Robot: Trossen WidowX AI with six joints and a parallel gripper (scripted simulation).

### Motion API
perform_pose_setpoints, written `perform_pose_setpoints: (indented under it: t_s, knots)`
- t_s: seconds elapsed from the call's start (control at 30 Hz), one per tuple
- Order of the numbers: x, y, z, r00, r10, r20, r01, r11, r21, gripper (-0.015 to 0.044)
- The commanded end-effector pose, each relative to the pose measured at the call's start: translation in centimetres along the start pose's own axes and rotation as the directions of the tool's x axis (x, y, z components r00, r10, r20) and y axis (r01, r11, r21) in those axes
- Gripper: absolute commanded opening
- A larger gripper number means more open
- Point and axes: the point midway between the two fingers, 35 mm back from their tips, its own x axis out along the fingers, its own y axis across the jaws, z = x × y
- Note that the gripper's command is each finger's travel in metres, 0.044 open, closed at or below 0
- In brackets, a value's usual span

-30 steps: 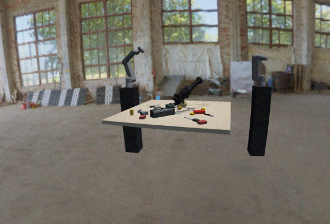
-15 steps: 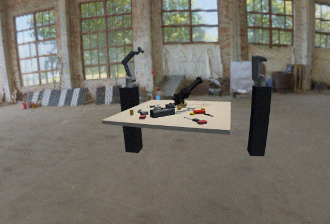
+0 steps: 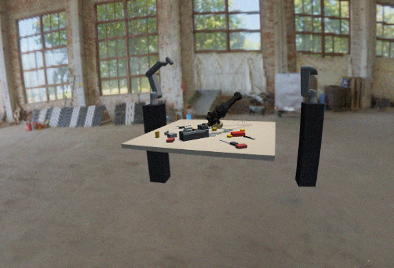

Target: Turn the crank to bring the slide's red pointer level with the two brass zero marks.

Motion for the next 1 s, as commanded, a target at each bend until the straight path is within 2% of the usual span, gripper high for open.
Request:
perform_pose_setpoints:
  t_s: [0.0, 0.37, 0.8, 0.97]
  knots:
    - [0.0, 0.0, 0.0, 1.0, 0.0, 0.001, 0.0, 1.0, 0.0, 0.0157]
    - [0.0, 0.0, 0.0, 1.0, 0.0, 0.001, 0.0, 1.0, 0.0, 0.044]
    - [-3.6, 0.1, 3.7, 1.0, -0.001, 0.002, 0.001, 1.0, -0.001, 0.044]
    - [-6.1, 0.0, 6.6, 1.0, -0.009, 0.005, 0.009, 1.0, 0.002, 0.044]
